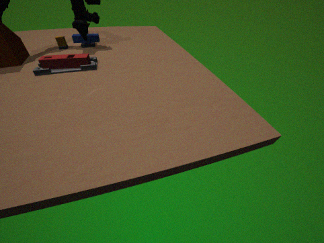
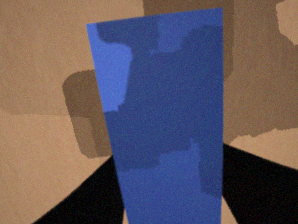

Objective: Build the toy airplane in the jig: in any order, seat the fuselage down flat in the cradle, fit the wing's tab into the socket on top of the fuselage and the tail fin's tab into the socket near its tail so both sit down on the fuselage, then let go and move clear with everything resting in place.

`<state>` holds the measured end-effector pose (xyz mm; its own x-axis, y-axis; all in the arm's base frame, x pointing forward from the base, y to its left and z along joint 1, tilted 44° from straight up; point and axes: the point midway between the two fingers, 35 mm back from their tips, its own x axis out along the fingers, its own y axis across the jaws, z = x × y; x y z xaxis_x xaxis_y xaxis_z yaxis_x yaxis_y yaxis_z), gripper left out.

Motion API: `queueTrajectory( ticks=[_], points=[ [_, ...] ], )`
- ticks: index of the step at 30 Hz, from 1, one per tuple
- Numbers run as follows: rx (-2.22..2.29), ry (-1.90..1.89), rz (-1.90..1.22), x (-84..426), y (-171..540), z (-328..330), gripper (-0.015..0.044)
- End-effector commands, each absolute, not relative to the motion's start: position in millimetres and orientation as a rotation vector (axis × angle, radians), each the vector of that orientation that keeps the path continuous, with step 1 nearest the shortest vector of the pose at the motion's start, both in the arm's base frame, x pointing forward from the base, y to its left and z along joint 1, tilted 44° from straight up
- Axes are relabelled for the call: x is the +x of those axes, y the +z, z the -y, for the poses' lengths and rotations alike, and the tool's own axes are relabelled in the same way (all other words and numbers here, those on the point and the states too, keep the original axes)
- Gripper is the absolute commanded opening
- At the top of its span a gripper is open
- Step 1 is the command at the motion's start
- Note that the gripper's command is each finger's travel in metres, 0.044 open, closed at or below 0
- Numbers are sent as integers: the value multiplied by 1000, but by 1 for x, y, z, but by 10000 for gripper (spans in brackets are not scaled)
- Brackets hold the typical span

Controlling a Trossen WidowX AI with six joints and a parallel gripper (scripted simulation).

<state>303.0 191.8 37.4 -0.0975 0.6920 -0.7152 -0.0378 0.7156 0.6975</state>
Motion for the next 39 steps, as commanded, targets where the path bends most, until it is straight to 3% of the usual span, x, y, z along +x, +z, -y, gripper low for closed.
queueTrajectory(
  ticks=[1, 39],
  points=[
    [546, 657, -1558, 307, 45, -183, 0],
    [526, 685, -1532, 316, 117, -108, 0]
  ],
)
